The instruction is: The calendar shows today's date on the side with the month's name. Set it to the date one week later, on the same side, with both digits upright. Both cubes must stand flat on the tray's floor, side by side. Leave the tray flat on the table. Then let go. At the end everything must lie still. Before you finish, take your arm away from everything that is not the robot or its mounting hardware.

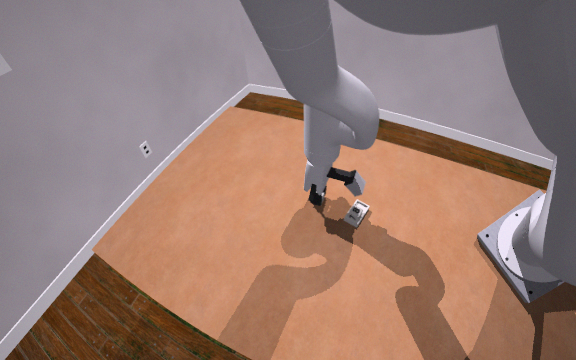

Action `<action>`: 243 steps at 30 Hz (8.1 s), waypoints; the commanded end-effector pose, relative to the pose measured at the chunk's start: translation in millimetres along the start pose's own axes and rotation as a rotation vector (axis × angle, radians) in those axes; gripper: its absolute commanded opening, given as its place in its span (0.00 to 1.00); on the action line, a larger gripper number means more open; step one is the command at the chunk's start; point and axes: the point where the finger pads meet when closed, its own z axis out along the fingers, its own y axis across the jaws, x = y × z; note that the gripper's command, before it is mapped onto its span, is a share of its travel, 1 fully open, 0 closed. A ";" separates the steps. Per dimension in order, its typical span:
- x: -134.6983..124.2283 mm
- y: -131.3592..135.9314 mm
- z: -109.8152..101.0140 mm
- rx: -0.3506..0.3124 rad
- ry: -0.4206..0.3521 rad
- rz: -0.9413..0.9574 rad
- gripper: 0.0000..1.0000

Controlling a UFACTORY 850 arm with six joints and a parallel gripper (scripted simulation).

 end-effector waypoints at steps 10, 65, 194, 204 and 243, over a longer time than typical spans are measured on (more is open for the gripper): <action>-0.6 -0.1 -0.4 0.000 -0.001 0.000 0.27; -0.6 -0.1 -0.4 0.000 -0.001 0.000 0.27; -112.6 47.4 -93.8 -0.006 -0.002 -1.432 1.00; -133.3 59.1 -94.9 -0.004 -0.002 -1.713 1.00; -160.3 75.1 -37.1 0.002 0.000 -2.093 1.00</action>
